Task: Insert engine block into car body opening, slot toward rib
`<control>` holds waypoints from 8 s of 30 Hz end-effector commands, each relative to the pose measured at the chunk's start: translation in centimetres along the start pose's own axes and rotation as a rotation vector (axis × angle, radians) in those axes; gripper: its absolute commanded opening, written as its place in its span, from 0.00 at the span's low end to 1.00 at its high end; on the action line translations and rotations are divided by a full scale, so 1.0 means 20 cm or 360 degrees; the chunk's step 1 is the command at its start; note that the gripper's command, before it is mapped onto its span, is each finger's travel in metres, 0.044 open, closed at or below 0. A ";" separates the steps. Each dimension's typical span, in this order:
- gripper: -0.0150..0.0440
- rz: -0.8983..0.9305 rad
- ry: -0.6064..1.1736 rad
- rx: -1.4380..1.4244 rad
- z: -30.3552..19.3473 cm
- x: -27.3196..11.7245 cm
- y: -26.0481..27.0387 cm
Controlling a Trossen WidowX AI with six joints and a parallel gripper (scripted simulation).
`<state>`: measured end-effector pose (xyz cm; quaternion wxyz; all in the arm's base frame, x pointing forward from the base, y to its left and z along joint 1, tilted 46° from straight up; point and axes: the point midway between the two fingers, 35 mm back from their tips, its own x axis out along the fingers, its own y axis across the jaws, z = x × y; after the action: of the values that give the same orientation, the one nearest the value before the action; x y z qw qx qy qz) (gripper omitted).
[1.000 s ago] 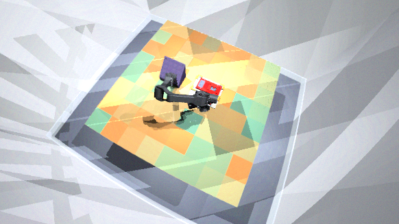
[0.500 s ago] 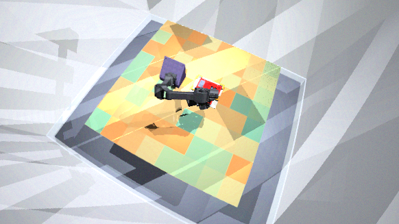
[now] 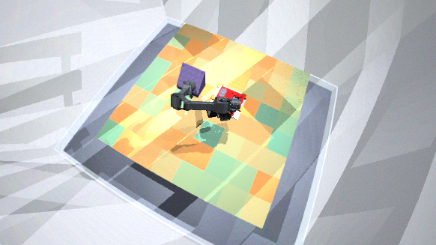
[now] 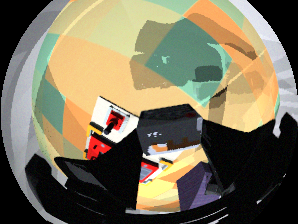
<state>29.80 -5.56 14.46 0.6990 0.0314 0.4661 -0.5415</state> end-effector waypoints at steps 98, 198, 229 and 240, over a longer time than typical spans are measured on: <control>0.25 0.0017 -0.1286 0.0007 -0.14 0.48 0.00; 1.00 0.0294 -0.1335 -0.0063 -0.08 0.38 0.22; 1.00 0.0615 -0.0559 0.1017 -0.01 0.48 0.44; 1.00 0.0510 -0.0278 0.1484 -0.01 0.46 0.37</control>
<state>35.69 -9.08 4.14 0.7506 0.3294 0.1158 -0.5610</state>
